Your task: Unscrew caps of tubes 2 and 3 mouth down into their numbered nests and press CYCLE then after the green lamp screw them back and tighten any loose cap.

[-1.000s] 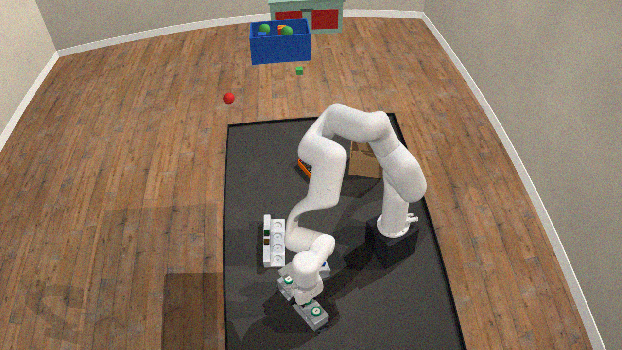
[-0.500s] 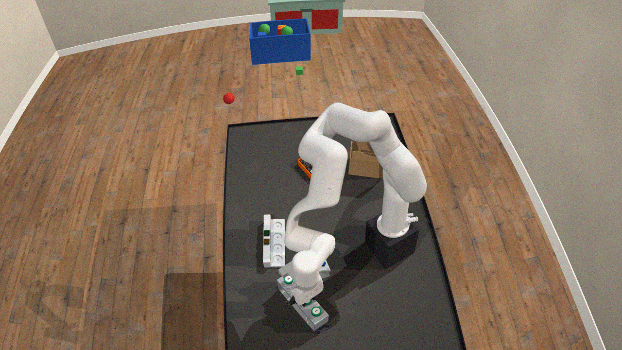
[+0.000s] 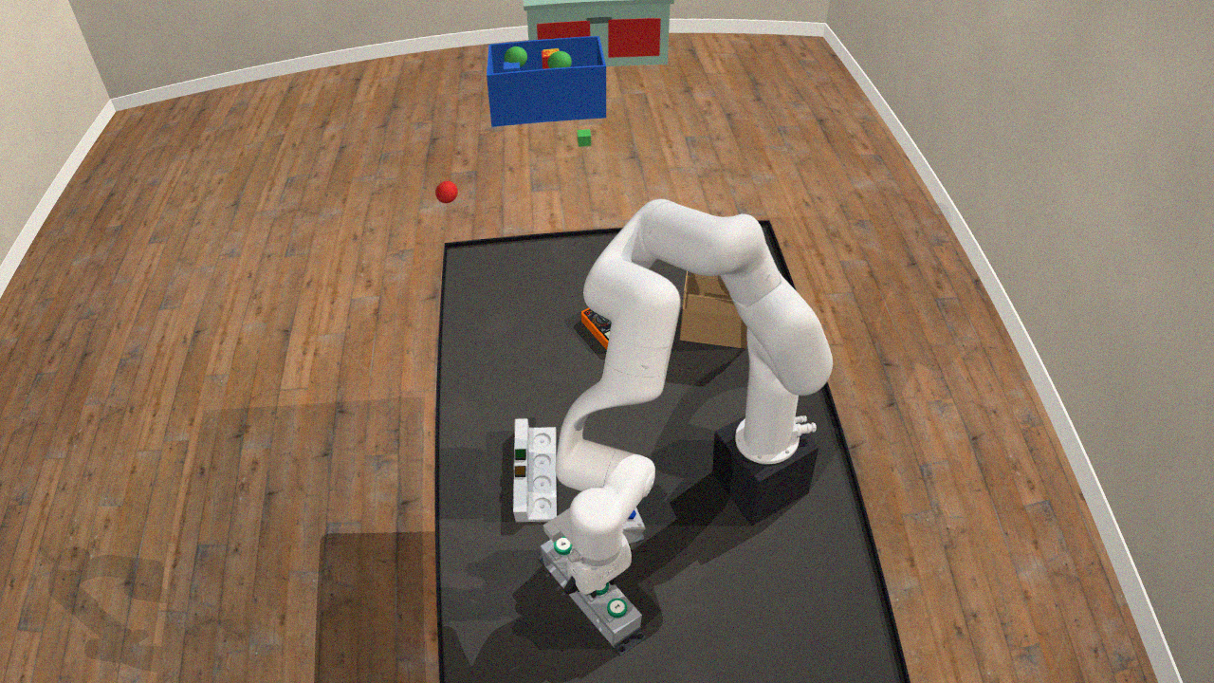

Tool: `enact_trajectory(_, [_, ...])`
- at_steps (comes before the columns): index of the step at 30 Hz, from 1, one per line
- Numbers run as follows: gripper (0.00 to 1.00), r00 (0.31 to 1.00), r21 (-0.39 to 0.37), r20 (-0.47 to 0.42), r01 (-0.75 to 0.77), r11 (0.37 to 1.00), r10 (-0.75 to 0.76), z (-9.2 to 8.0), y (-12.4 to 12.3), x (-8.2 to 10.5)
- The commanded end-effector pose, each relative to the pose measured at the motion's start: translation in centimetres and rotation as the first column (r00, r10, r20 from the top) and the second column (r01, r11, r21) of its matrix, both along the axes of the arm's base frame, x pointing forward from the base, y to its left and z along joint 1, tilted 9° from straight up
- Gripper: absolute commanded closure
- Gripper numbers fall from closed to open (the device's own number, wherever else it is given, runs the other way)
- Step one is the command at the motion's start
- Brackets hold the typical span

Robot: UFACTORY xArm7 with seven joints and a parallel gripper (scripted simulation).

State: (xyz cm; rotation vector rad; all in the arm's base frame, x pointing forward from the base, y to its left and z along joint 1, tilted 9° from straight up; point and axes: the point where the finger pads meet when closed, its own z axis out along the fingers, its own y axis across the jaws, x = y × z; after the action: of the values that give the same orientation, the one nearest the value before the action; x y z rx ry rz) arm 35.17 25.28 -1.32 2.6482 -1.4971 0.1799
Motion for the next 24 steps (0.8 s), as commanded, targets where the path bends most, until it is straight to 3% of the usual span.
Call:
enact_trajectory(1, [1.00, 1.000, 0.003, 0.004, -0.001, 1.000, 0.001, 1.3, 0.3, 0.1])
enact_trajectory(8, [1.00, 1.000, 0.003, 0.004, -0.001, 1.000, 0.001, 3.3, 0.6, 0.0])
enact_trajectory(13, [1.00, 1.000, 0.003, 0.004, -0.001, 1.000, 0.001, 3.3, 0.6, 0.0])
enact_trajectory(16, [1.00, 0.969, -0.008, -0.031, -0.246, 0.969, 0.245, 3.7, -1.8, 0.7])
enact_trajectory(24, [1.00, 0.831, -0.011, -0.081, -0.552, 0.833, 0.550, 4.2, -5.2, 1.7])
